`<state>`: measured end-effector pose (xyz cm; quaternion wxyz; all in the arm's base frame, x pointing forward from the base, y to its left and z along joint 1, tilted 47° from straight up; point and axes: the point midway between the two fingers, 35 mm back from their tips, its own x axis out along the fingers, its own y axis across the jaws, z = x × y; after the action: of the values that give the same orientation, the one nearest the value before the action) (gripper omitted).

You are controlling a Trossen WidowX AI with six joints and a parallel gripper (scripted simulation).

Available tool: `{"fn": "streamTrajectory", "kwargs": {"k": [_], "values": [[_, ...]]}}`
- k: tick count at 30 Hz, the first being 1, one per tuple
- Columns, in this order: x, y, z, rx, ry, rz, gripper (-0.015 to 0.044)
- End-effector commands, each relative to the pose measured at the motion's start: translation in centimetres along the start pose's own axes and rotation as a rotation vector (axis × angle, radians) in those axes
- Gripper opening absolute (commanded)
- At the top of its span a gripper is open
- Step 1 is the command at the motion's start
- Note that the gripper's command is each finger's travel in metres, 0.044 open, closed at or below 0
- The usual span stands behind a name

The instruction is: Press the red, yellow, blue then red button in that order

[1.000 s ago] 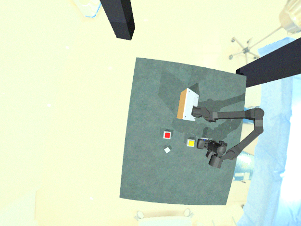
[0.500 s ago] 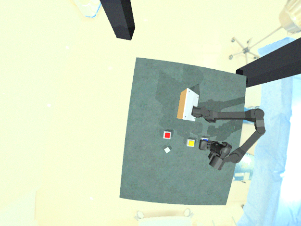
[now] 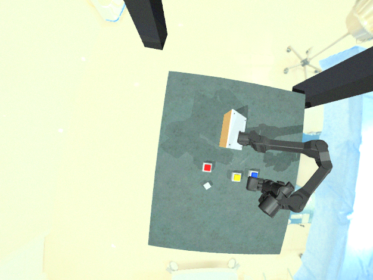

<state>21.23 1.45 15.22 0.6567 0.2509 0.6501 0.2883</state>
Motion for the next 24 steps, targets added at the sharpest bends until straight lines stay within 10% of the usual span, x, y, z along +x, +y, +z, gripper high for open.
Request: {"fn": "streamTrajectory", "kwargs": {"k": [1,16,24], "values": [[-0.5,-4.5,1.0,0.055,0.005,-0.001,0.0020],[0.7,-23.4,-0.1,-0.066,0.059,0.015,0.0020],[1.2,-25.1,-0.8,-0.082,0.064,0.024,0.0020]]}}
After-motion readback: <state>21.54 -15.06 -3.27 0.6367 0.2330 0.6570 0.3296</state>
